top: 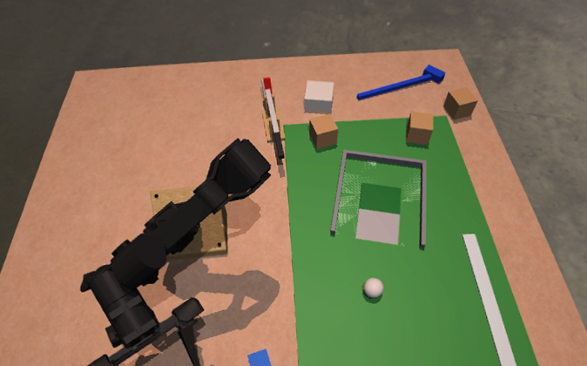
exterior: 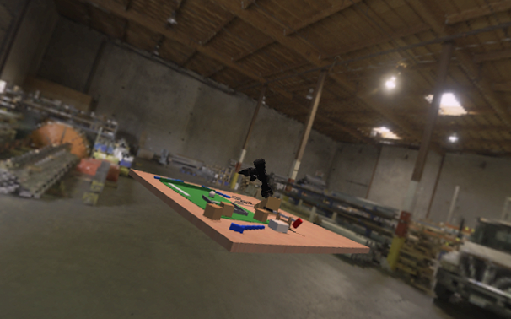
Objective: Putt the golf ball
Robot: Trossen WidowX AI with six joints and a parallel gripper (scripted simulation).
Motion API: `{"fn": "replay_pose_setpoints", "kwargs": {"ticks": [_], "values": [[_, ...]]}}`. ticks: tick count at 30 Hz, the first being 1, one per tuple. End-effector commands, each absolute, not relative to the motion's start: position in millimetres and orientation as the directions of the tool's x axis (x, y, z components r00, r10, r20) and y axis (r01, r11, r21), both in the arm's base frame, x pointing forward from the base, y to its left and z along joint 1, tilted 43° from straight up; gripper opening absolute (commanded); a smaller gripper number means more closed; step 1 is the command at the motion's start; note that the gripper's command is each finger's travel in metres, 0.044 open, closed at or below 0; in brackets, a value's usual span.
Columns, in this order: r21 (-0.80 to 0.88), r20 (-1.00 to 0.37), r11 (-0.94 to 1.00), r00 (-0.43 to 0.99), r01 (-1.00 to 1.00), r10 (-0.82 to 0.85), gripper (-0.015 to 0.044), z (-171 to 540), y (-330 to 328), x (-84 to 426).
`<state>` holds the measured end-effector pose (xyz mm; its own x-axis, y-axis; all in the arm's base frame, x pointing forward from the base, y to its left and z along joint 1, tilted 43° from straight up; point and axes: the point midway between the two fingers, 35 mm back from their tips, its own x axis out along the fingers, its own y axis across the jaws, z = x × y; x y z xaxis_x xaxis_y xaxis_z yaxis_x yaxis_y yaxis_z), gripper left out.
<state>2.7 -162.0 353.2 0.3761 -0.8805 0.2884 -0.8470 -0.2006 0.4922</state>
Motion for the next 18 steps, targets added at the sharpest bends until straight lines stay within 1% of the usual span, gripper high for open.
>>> {"fn": "replay_pose_setpoints", "kwargs": {"ticks": [1,2,4,9,13,18], "values": [[0.488,0.289,-0.204,0.378,-0.849,-0.879,0.0426,354,-162,3],[0.476,0.293,-0.213,0.383,-0.853,-0.876,0.0440,354,-163,3],[0.428,0.304,-0.252,0.401,-0.868,-0.864,0.0440,357,-166,3],[0.196,0.349,-0.436,0.478,-0.878,-0.806,0.0440,369,-183,5],[-0.011,0.344,-0.580,0.542,-0.815,-0.767,0.0440,360,-201,15],[-0.276,0.344,-0.671,0.581,-0.688,-0.738,0.0440,360,-228,26]]}}
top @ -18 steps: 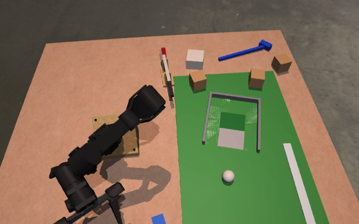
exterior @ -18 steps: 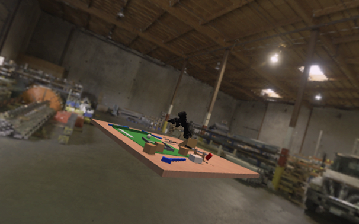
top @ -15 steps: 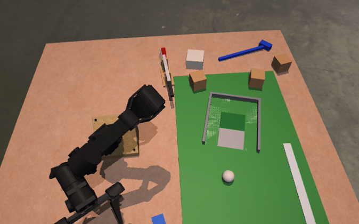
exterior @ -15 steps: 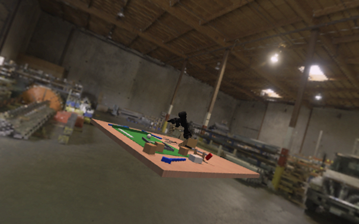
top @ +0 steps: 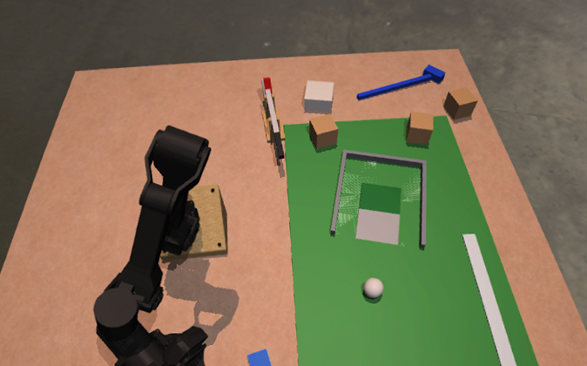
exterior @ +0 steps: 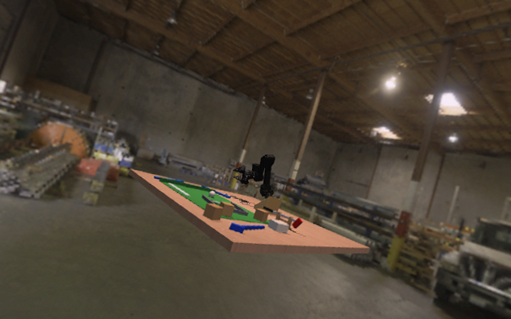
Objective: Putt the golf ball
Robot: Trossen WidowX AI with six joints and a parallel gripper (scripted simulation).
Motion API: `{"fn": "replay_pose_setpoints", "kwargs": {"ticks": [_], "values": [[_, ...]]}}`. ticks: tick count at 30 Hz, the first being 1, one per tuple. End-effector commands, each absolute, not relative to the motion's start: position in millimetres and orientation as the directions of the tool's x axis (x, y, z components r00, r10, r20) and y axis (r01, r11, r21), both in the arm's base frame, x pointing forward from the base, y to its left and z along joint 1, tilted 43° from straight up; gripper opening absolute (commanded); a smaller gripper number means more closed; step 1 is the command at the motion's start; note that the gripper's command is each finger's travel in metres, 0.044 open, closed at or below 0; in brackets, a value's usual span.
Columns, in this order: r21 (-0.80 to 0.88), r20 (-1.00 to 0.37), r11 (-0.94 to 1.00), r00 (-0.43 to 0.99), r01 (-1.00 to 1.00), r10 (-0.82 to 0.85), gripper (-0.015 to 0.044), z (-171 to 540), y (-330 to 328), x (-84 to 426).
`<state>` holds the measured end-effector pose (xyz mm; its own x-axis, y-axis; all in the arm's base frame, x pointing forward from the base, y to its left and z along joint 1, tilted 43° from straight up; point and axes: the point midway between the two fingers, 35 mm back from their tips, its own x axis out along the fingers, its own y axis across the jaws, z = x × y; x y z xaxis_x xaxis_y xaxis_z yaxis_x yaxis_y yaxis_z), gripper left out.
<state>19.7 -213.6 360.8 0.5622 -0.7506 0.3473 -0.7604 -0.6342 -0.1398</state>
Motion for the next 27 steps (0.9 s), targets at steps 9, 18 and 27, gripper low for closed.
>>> {"fn": "replay_pose_setpoints", "kwargs": {"ticks": [9,18,27], "values": [[-0.705,0.264,-0.624,0.693,-0.336,-0.671,0.0440,339,-275,87],[-0.963,0.088,-0.261,0.825,-0.073,-0.558,0.0440,294,-291,182],[-0.985,-0.159,0.129,0.902,-0.116,-0.401,0.0440,232,-265,272]]}}
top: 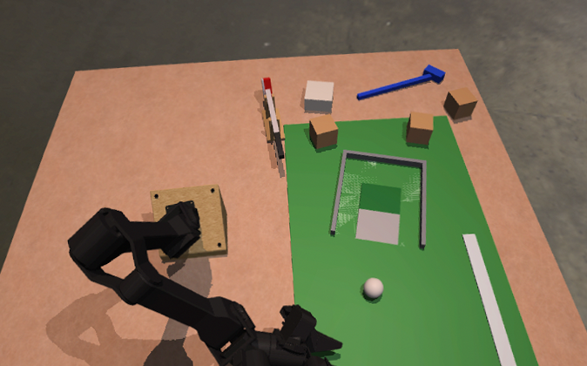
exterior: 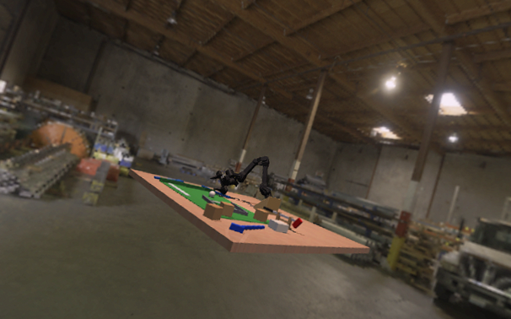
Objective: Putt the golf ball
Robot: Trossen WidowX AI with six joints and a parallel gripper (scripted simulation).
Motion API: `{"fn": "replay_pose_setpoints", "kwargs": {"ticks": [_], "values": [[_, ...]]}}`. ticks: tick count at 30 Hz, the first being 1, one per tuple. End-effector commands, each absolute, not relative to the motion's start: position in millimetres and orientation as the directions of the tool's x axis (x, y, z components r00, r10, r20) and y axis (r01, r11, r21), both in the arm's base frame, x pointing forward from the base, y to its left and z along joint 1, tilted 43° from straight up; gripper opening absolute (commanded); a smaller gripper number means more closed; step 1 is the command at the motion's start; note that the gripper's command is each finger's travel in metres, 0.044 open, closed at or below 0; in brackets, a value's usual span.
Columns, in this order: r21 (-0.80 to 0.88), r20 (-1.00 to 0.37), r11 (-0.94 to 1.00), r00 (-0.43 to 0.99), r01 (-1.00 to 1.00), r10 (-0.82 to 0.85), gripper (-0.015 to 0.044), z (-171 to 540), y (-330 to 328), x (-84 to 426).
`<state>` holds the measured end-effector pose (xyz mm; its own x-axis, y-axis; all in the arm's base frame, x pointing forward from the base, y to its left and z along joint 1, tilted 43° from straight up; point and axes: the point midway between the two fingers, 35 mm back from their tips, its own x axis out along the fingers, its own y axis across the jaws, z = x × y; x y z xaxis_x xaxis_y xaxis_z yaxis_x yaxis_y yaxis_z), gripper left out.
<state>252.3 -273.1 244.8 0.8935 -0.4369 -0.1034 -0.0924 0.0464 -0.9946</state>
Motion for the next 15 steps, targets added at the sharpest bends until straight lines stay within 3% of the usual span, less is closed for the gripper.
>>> {"fn": "replay_pose_setpoints", "kwargs": {"ticks": [1,8,15], "values": [[-0.976,-0.191,0.170,0.905,-0.135,-0.380,0.0440,224,-260,282],[-0.839,-0.452,0.422,0.872,-0.345,-0.187,0.0440,156,-199,350],[-0.599,-0.715,0.518,0.699,-0.610,-0.003,0.0440,81,-106,389]]}}
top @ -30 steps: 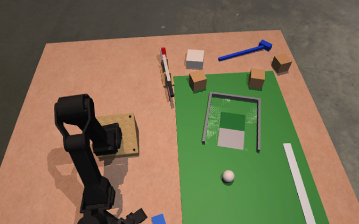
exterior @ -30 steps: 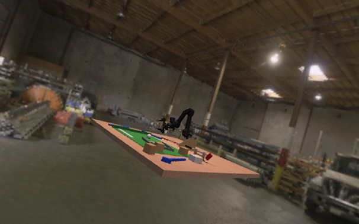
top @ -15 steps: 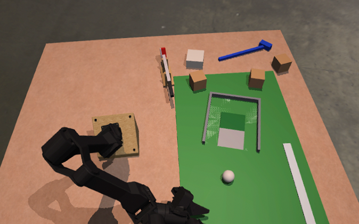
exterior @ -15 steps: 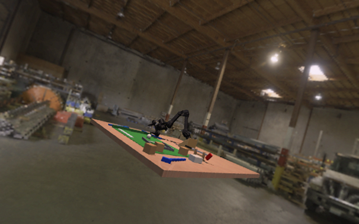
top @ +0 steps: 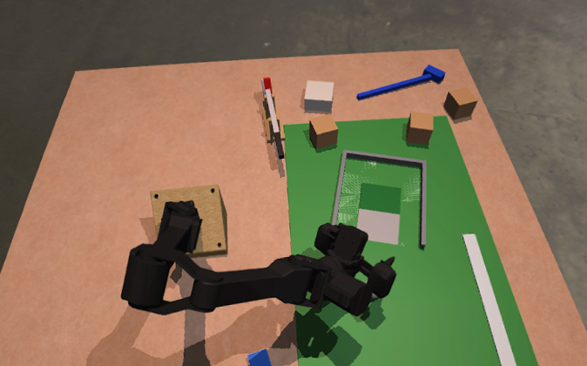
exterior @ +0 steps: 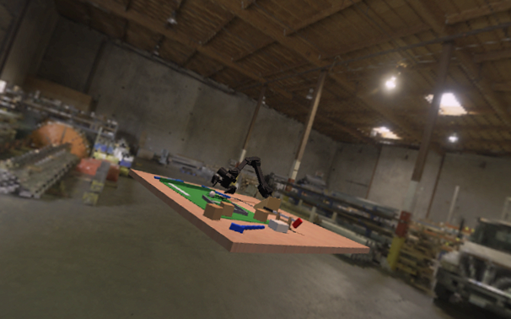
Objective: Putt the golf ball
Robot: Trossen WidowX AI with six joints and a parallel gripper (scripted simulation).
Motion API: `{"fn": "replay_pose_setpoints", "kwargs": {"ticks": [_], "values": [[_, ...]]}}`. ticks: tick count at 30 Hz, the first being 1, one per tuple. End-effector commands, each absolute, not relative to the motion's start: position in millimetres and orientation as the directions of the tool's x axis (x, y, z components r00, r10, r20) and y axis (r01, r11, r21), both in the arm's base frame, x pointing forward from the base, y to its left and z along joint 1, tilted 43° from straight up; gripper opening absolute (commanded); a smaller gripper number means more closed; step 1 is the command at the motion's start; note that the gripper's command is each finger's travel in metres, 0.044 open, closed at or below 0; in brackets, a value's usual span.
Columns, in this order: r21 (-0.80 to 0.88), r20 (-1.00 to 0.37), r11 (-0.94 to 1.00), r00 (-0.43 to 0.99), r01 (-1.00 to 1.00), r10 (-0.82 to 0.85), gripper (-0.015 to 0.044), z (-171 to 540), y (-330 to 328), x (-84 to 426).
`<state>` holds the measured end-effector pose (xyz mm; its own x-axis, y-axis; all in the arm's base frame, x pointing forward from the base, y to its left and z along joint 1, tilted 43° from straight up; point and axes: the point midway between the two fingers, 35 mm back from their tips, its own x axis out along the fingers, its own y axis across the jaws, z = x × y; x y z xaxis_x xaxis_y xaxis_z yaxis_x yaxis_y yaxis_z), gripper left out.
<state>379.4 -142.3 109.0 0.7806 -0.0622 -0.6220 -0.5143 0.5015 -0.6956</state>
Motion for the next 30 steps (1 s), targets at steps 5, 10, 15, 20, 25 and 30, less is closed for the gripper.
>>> {"fn": "replay_pose_setpoints", "kwargs": {"ticks": [5,10,15,20,25,30], "values": [[-0.407,-0.866,0.490,0.496,-0.771,0.061,0.0440,29,-33,390],[-0.234,-0.962,0.409,0.270,-0.882,0.033,0.0440,-16,36,369],[-0.087,-0.993,0.309,0.059,-0.947,-0.098,0.0440,-54,94,327],[-0.006,-0.951,0.170,-0.047,-0.985,-0.305,0.0440,-78,134,283],[0.024,-0.894,0.068,-0.051,-0.997,-0.445,0.0440,-86,149,261],[0.024,-0.894,0.068,-0.051,-0.997,-0.445,0.0440,-89,146,261]]}}
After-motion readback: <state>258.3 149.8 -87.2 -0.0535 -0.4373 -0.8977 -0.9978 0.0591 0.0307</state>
